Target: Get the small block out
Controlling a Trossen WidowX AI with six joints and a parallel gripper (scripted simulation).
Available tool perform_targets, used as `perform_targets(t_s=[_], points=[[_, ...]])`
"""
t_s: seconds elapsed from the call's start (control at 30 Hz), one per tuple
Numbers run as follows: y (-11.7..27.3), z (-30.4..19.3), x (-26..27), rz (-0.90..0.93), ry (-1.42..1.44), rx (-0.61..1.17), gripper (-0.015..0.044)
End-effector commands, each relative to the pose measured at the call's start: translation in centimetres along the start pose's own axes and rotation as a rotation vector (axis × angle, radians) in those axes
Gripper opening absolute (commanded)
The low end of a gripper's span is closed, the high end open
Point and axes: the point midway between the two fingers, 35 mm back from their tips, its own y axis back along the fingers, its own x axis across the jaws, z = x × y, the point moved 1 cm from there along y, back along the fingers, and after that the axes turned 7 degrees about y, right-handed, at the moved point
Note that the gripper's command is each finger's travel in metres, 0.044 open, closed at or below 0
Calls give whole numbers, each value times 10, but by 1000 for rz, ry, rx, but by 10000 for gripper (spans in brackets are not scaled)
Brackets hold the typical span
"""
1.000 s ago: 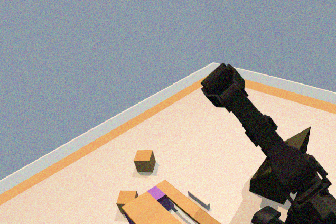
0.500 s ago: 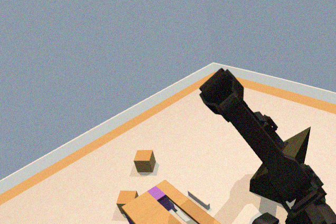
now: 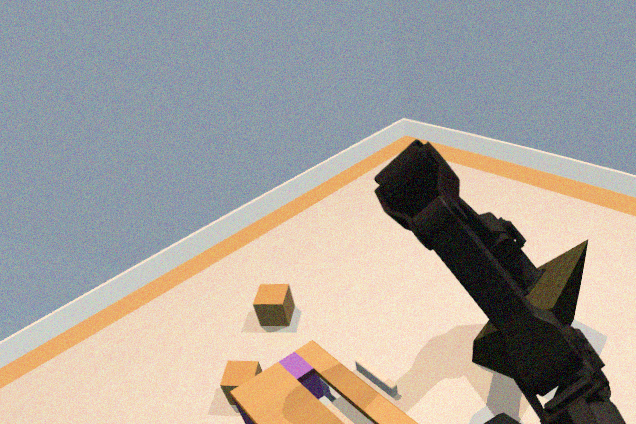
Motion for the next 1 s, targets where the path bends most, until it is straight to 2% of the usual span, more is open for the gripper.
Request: perform_targets(t_s=[0.0,0.13,0.4,0.5,0.57,0.67,0.97], points=[[-9,9,2,14,19,-8,285],[-9,9,2,14,19,-8,285],[-9,9,2,14,19,-8,75],[-9,9,2,14,19,-8,55],[-5,6,-2,-1,11,1,3],[9,-4,-14,-46,-11,25,0],[36,-15,-4,-13,1,2,0]])
